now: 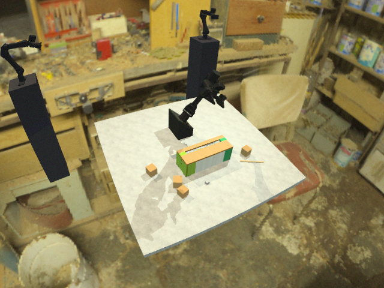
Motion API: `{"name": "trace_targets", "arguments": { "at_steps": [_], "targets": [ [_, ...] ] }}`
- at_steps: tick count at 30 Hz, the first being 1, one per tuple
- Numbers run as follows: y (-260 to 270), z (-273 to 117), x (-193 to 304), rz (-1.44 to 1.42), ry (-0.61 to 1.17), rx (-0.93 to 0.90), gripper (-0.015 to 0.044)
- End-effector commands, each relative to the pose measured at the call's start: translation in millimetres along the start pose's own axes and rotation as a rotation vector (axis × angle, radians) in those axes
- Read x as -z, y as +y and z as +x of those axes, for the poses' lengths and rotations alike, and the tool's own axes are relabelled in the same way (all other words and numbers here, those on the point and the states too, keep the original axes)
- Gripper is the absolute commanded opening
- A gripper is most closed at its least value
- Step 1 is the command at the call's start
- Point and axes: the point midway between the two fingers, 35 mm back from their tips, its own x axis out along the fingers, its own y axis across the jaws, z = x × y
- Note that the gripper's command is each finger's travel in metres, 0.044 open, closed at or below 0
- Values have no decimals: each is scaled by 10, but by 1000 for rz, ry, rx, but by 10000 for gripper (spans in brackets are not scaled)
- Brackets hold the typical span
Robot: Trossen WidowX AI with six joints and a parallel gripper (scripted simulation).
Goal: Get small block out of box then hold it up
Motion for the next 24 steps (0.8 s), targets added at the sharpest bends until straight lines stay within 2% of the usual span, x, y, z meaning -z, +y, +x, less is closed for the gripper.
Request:
{"name": "trace_targets", "arguments": {
  "at_steps": [1,7,13,19,24],
  "targets": [
    [361,276,605,-189,184,-59,400],
    [781,412,1261,-416,382,-184,400],
    [1239,363,1922,-667,568,-386,400],
    [1686,117,2538,-926,721,-672,400],
    [2018,-231,2985,-1135,806,-978,400]
  ]
}}
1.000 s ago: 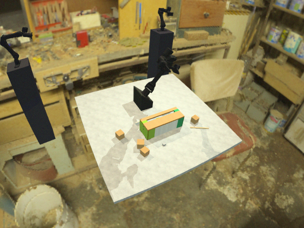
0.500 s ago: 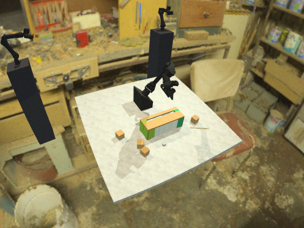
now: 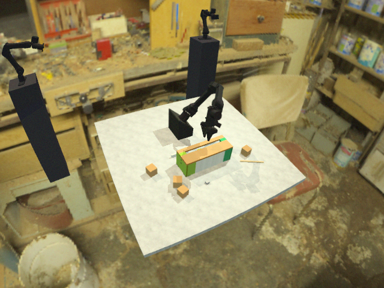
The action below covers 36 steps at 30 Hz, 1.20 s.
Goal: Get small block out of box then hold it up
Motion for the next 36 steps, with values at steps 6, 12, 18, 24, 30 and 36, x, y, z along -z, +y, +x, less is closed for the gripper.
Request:
{"name": "trace_targets", "arguments": {
  "at_steps": [6,12,18,24,30,36],
  "targets": [
    [826,252,-25,-368,61,-314,400],
    [826,252,-25,-368,61,-314,400],
    [835,291,-34,-368,61,-313,400],
    [861,382,-57,-368,61,-313,400],
    [891,475,-80,-368,61,-313,400],
    [924,567,-104,-368,61,-313,400]
  ]
}}
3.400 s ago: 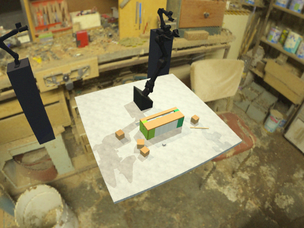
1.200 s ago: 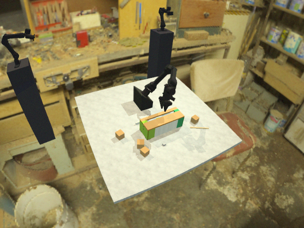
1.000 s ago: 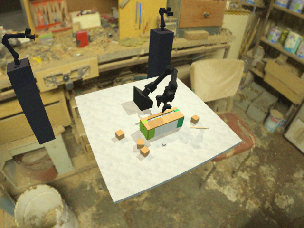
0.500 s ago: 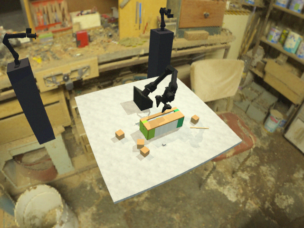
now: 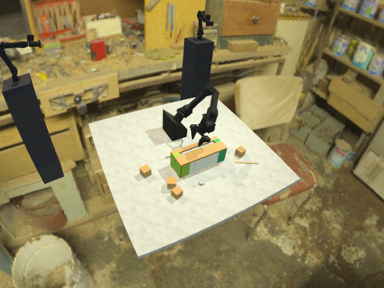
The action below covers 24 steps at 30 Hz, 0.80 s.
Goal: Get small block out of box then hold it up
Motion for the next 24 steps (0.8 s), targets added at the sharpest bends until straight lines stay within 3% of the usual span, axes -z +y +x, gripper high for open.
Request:
{"name": "trace_targets", "arguments": {
  "at_steps": [1,24],
  "targets": [
    [25,96,-31,6,-4,-12,400],
    [39,446,-174,6,-8,-12,400]
  ]
}}
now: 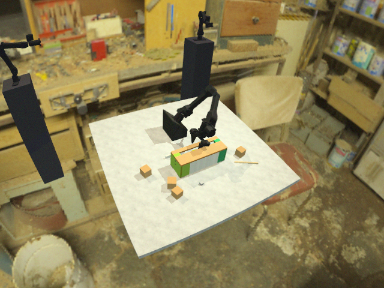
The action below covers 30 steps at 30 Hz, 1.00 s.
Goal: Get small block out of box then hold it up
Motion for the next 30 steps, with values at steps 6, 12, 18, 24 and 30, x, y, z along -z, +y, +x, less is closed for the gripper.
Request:
{"name": "trace_targets", "arguments": {
  "at_steps": [6,12,18,24,30],
  "targets": [
    [15,53,-20,3,-1,-3,400],
    [19,100,95,4,-1,-5,400],
    [23,150,229,4,0,-5,400],
    [24,196,359,4,1,-5,400],
    [25,244,494,4,2,-5,400]
  ]
}}
